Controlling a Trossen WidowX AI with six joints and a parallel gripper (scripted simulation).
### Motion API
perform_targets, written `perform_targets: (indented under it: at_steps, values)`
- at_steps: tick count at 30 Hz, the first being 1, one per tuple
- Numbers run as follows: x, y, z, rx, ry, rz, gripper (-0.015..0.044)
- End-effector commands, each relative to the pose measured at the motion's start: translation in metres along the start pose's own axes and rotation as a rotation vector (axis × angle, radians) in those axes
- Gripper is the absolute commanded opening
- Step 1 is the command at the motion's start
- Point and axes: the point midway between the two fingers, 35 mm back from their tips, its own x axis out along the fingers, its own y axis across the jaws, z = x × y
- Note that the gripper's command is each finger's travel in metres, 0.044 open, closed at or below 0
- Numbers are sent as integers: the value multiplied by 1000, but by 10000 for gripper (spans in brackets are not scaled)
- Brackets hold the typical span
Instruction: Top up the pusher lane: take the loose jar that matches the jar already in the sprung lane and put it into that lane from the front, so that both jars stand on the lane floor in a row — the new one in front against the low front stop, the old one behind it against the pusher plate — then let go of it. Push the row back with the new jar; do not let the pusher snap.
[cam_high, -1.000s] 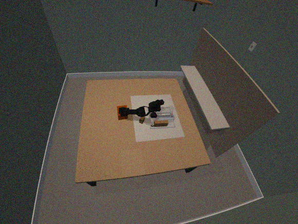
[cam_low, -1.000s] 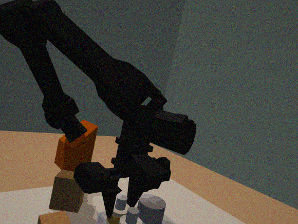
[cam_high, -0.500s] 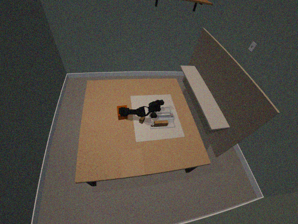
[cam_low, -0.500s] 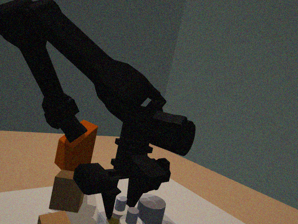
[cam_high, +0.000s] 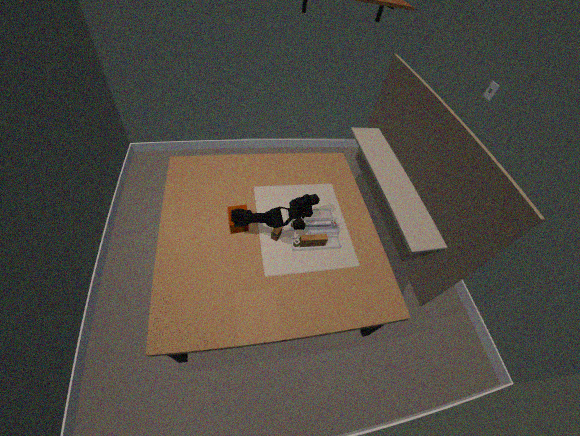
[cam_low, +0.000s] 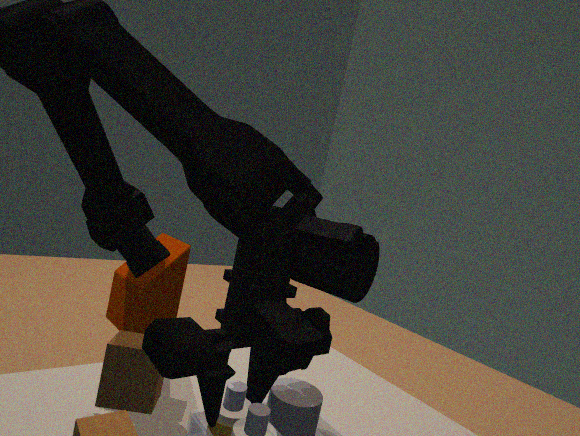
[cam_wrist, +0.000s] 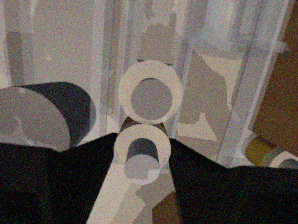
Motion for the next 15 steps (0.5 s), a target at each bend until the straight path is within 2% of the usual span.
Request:
perform_targets:
  at_steps: [1,15]
  values:
    - [0,-3,2,12,-13,-13,0]
    - [1,-3,0,12,-12,-13,0]
